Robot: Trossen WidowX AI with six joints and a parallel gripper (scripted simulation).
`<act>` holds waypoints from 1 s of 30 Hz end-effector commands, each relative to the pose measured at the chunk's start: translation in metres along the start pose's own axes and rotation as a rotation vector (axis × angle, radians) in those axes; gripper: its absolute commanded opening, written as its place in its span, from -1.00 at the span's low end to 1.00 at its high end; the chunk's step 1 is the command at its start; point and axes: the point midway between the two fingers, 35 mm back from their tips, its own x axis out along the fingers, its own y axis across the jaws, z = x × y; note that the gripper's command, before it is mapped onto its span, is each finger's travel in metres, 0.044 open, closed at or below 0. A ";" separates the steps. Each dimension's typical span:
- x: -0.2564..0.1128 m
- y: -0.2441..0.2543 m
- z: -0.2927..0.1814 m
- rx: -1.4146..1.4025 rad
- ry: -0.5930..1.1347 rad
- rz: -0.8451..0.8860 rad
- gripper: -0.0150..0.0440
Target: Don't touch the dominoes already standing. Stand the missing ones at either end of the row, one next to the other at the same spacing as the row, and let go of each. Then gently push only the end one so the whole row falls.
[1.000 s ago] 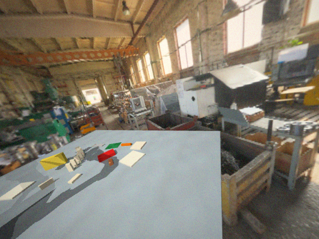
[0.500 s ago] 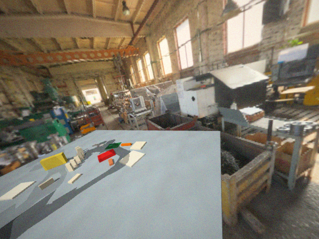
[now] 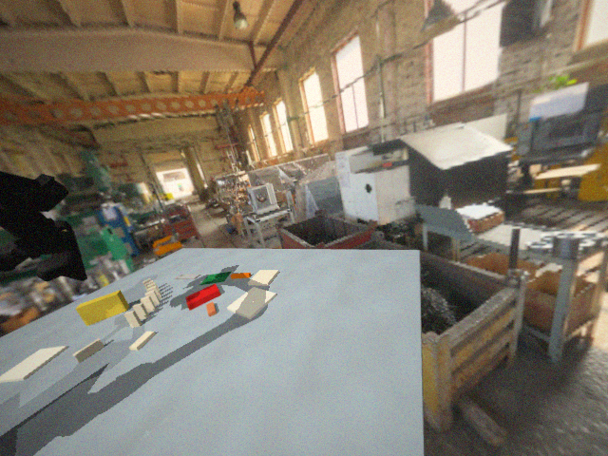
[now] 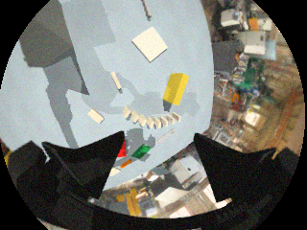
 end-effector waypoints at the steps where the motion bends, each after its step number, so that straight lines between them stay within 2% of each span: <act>1: 0.031 0.066 -0.017 -0.195 -0.049 0.182 1.00; 11: 0.063 0.170 -0.020 -0.608 -0.274 0.420 1.00; 23: 0.061 0.174 -0.024 -0.601 -0.273 0.422 1.00; 30: 0.065 0.175 -0.024 -0.282 -0.199 0.455 1.00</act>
